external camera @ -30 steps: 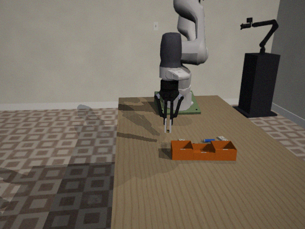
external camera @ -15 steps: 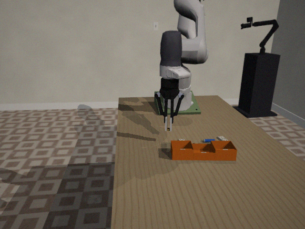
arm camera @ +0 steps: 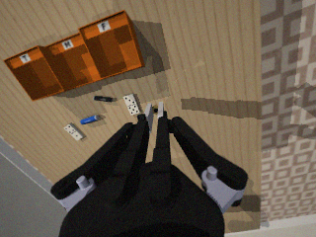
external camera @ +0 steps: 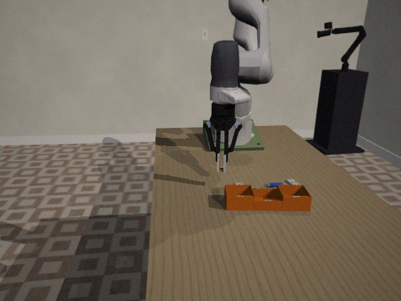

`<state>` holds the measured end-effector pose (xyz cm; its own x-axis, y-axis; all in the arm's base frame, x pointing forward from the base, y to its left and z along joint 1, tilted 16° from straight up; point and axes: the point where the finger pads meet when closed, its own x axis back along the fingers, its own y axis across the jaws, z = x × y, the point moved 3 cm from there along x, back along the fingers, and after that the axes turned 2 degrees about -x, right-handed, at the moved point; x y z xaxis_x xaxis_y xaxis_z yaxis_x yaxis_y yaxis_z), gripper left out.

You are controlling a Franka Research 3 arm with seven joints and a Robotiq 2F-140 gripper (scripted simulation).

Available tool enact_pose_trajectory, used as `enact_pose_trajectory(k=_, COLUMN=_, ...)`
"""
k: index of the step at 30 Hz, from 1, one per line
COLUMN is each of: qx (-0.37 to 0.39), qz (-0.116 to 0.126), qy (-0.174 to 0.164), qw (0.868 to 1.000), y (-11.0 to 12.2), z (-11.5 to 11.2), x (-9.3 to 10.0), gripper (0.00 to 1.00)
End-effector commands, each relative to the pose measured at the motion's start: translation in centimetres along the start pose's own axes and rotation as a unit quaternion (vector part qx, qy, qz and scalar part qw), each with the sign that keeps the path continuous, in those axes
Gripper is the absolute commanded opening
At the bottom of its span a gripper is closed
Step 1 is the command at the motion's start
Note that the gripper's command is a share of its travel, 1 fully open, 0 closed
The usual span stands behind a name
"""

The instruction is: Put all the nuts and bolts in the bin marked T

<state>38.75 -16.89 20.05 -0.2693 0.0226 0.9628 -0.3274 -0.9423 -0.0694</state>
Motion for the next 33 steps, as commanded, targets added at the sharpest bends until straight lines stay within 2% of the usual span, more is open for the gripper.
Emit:
enact_pose_trajectory(k=1, qx=-0.003, qz=-0.001, qy=0.000, qw=1.000, y=0.0, z=0.0, x=0.5, gripper=0.07)
enact_pose_trajectory(k=7, qx=-0.003, qz=-0.001, qy=0.000, qw=1.000, y=0.0, z=0.0, x=0.7, gripper=0.07)
enact_pose_trajectory(k=18, qx=-0.003, qz=-0.001, qy=0.000, qw=1.000, y=-6.3, z=2.1, x=0.7, gripper=0.07)
enact_pose_trajectory(k=20, qx=-0.003, qz=-0.001, qy=0.000, qw=1.000, y=-6.3, z=2.1, x=0.7, gripper=0.07)
enact_pose_trajectory(k=33, qx=-0.003, qz=-0.001, qy=0.000, qw=1.000, y=-13.6, z=4.6, x=0.7, gripper=0.07)
